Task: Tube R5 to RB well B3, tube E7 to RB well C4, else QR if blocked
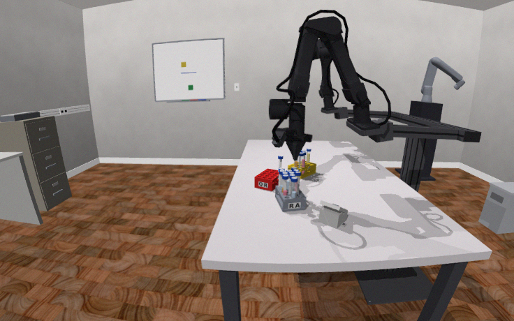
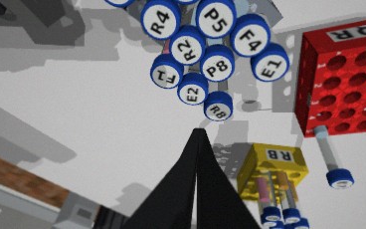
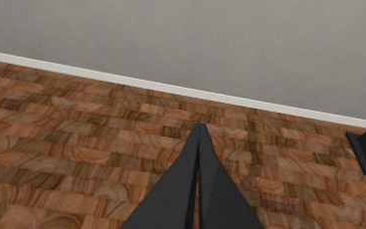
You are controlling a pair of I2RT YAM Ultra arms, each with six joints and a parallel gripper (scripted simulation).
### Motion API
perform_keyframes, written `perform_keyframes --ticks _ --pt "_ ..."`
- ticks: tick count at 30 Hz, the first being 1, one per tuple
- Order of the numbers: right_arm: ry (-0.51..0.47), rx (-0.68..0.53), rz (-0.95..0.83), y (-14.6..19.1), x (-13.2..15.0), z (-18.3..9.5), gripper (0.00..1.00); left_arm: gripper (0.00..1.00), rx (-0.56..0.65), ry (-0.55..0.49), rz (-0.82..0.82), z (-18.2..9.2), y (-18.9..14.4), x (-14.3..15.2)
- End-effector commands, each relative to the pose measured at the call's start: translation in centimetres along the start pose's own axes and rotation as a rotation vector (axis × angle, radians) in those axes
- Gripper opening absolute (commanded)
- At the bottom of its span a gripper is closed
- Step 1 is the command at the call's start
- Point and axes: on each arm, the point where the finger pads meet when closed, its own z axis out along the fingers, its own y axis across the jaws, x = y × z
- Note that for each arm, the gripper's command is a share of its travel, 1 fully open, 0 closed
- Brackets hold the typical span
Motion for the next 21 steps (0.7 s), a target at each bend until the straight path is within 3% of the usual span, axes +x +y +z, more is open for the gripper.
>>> perform_keyframes --ticks 1,8,16,21 --pt "-0.05 0.022 0.008 -0.8 -2.5 -1.2 0.0 0.0 0.008 -0.004 0.024 -0.2 1.1 -0.6" --pt "-0.05 0.022 0.008 -0.8 -2.5 -1.2 0.0 0.0 0.009 -0.006 0.024 0.0 2.9 -2.9" --pt "-0.05 0.022 0.008 -0.8 -2.5 -1.2 0.0 0.0 0.0 0.011 0.023 0.3 5.0 -2.4" --pt "-0.05 0.022 0.008 -0.8 -2.5 -1.2 0.0 0.0 0.003 0.008 0.023 0.3 6.6 -3.6"
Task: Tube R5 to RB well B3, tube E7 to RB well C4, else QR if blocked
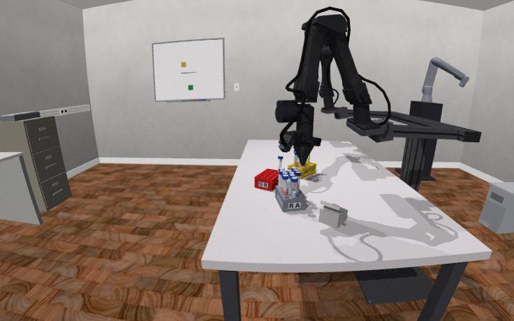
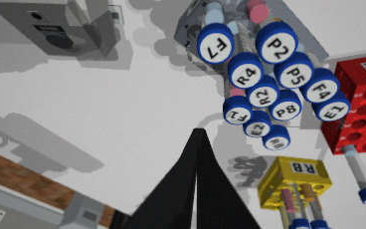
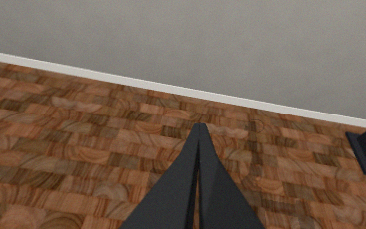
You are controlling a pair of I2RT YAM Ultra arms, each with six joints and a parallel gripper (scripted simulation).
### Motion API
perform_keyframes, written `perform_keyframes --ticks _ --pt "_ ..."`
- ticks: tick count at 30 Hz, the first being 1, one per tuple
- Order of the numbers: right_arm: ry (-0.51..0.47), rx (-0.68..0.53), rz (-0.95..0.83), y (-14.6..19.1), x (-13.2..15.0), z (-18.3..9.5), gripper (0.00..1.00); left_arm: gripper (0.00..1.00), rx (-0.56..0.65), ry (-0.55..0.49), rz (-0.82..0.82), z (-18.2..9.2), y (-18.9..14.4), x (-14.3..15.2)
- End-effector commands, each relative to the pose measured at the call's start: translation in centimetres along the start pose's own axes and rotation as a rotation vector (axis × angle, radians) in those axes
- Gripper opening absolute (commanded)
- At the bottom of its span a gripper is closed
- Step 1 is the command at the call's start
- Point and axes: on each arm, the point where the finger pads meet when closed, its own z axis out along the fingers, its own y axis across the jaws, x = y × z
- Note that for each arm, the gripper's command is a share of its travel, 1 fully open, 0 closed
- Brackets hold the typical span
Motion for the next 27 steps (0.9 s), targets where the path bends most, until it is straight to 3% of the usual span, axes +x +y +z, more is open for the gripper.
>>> perform_keyframes --ticks 1,6,13,17,27 --pt "-0.05 0.022 0.008 -0.8 -2.5 -1.2 0.0 0.0 0.001 0.006 0.026 0.2 1.3 -0.5" --pt "-0.05 0.022 0.008 -0.8 -2.5 -1.2 0.0 0.0 0.004 0.0 0.027 0.0 2.9 -1.9" --pt "-0.05 0.022 0.008 -0.8 -2.5 -1.2 0.0 0.0 0.015 -0.022 0.048 -0.2 2.1 -2.3" --pt "-0.05 0.022 0.008 -0.8 -2.5 -1.2 0.0 0.0 0.003 0.005 0.026 0.3 4.7 -1.6" --pt "-0.05 0.022 0.008 -0.8 -2.5 -1.2 0.0 0.0 0.005 -0.005 0.027 0.0 7.6 -3.1"
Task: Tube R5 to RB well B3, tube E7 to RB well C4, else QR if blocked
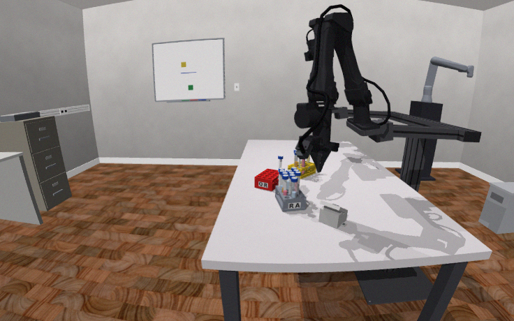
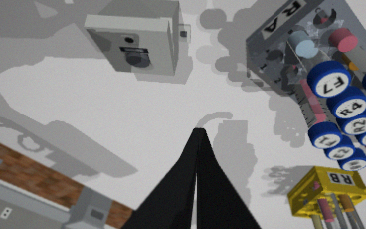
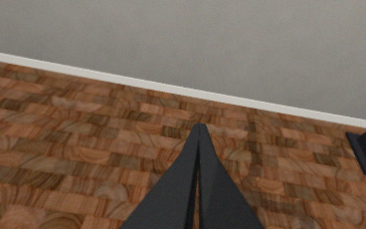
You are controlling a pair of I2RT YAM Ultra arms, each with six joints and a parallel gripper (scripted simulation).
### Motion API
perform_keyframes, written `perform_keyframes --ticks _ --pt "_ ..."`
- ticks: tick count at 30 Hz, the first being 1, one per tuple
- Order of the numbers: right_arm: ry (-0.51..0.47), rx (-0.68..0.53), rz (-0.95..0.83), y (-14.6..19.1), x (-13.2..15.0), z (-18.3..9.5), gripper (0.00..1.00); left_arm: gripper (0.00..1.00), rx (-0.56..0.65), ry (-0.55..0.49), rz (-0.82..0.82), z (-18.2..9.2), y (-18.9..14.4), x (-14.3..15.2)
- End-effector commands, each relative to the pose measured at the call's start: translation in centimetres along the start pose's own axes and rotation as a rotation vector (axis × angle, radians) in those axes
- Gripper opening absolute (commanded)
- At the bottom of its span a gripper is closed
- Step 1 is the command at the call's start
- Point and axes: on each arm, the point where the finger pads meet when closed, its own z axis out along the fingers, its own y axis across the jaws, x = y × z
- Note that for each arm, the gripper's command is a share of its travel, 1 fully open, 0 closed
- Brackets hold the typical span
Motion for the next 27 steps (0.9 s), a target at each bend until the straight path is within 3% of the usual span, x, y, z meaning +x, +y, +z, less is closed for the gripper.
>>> perform_keyframes --ticks 1,8,27 --pt "-0.05 0.022 0.008 -0.8 -2.5 -1.2 0.0 0.0 0.017 -0.015 0.038 -0.3 0.3 -1.2" --pt "-0.05 0.022 0.008 -0.8 -2.5 -1.2 0.0 0.0 0.021 -0.033 0.054 -0.5 0.5 -1.8" --pt "-0.05 0.022 0.008 -0.8 -2.5 -1.2 0.0 0.0 0.015 -0.02 0.038 -0.3 7.1 -1.7"
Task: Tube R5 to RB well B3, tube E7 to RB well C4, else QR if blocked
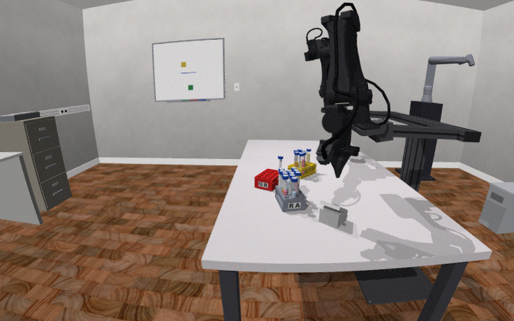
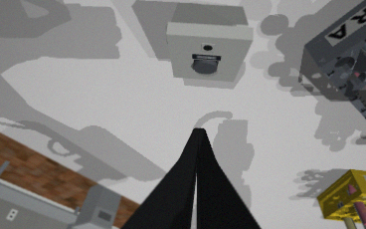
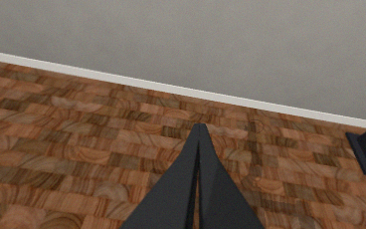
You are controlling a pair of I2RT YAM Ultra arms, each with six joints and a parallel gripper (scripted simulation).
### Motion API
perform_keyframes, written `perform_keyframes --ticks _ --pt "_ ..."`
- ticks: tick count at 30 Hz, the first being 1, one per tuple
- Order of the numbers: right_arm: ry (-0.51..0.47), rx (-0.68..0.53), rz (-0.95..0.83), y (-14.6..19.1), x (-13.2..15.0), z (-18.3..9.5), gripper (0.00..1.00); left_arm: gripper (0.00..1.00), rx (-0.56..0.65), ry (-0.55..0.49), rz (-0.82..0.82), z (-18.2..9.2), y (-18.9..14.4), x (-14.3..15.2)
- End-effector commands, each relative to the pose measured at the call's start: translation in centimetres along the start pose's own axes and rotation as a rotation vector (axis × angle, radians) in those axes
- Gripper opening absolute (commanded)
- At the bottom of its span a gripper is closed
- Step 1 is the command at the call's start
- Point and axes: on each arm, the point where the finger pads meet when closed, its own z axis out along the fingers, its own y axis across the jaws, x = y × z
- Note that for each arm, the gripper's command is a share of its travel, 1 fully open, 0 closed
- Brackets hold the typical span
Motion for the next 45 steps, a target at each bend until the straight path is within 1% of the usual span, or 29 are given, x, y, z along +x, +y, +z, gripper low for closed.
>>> perform_keyframes --ticks 1,3,4,5,7,10,12,13,14,15,18,39,45 --pt "-0.05 0.022 0.008 -0.8 -2.5 -1.2 0.0 0.0 0.012 -0.028 0.041 -0.5 0.1 -1.4" --pt "-0.05 0.022 0.008 -0.8 -2.5 -1.2 0.0 0.0 0.014 -0.028 0.055 -0.4 -0.4 -1.4" --pt "-0.05 0.022 0.008 -0.8 -2.5 -1.2 0.0 0.0 0.013 -0.027 0.05 -0.4 -0.4 0.0" --pt "-0.05 0.022 0.008 -0.8 -2.5 -1.2 0.0 0.0 0.012 -0.028 0.043 -0.5 -0.2 0.5" --pt "-0.05 0.022 0.008 -0.8 -2.5 -1.2 0.0 0.0 0.012 -0.028 0.043 -0.5 -0.2 0.5" --pt "-0.05 0.022 0.008 -0.8 -2.5 -1.2 0.0 0.0 0.006 -0.028 0.035 -0.4 0.0 1.9" --pt "-0.05 0.022 0.008 -0.8 -2.5 -1.2 0.0 0.0 0.007 -0.028 0.035 -0.4 0.0 2.2" --pt "-0.05 0.022 0.008 -0.8 -2.5 -1.2 0.0 0.0 0.012 0.008 0.031 0.6 -0.1 3.1" --pt "-0.05 0.022 0.008 -0.8 -2.5 -1.2 0.0 0.0 0.012 0.009 0.031 0.8 -0.1 3.1" --pt "-0.05 0.022 0.008 -0.8 -2.5 -1.2 0.0 0.0 0.006 -0.033 0.038 0.6 0.0 0.9" --pt "-0.05 0.022 0.008 -0.8 -2.5 -1.2 0.0 0.0 0.007 -0.032 0.041 1.4 -0.3 0.7" --pt "-0.05 0.022 0.008 -0.8 -2.5 -1.2 0.0 0.0 0.001 -0.031 0.038 5.6 -0.1 0.2" --pt "-0.05 0.022 0.008 -0.8 -2.5 -1.2 0.0 0.0 0.001 -0.031 0.041 6.4 -0.2 0.2"
